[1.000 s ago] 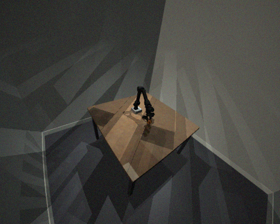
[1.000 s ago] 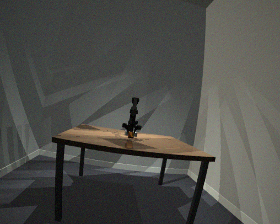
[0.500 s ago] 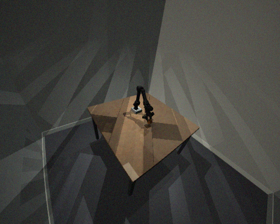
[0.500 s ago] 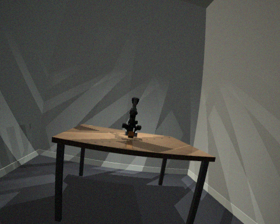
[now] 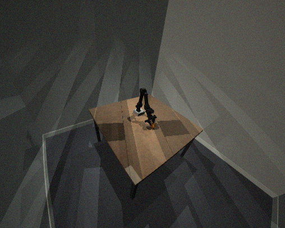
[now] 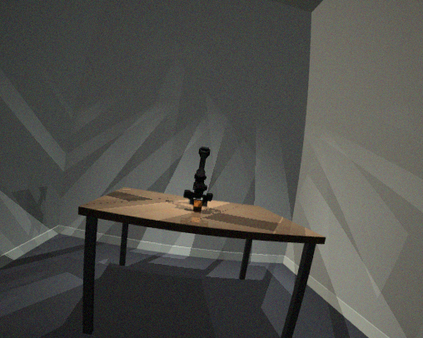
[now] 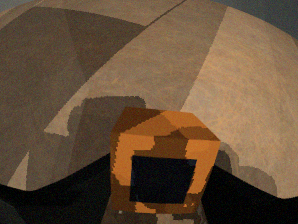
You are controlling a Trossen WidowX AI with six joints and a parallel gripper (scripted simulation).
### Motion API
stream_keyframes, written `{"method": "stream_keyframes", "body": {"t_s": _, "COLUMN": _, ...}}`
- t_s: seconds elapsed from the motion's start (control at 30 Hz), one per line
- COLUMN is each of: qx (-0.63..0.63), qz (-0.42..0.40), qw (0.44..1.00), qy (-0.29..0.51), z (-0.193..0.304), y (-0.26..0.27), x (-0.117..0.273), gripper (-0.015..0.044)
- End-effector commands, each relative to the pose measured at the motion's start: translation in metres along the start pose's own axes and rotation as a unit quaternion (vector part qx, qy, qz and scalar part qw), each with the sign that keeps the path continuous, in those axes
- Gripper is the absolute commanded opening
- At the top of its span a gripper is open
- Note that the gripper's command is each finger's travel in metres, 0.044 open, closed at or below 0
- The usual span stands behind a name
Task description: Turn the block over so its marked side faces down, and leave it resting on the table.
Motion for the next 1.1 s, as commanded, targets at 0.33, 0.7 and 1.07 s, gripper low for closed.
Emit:
{"method": "stream_keyframes", "body": {"t_s": 0.33, "qx": -0.001, "qz": 0.013, "qw": 0.995, "qy": -0.098, "z": 0.023, "y": 0.004, "x": 0.001, "gripper": 0.0}}
{"method": "stream_keyframes", "body": {"t_s": 0.7, "qx": 0.0, "qz": 0.019, "qw": 0.99, "qy": -0.141, "z": 0.028, "y": 0.006, "x": 0.008, "gripper": 0.0}}
{"method": "stream_keyframes", "body": {"t_s": 1.07, "qx": 0.0, "qz": 0.019, "qw": 0.989, "qy": -0.145, "z": 0.028, "y": 0.006, "x": 0.009, "gripper": 0.0}}
Point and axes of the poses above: the point midway between the two fingers, 35 mm back from their tips, its own x axis back along the fingers, its own y axis across the jaws, z = x × y, the point moved 5 cm from there along x, back along the fingers, and after that the axes turned 8 degrees about x, right-handed, at the moved point
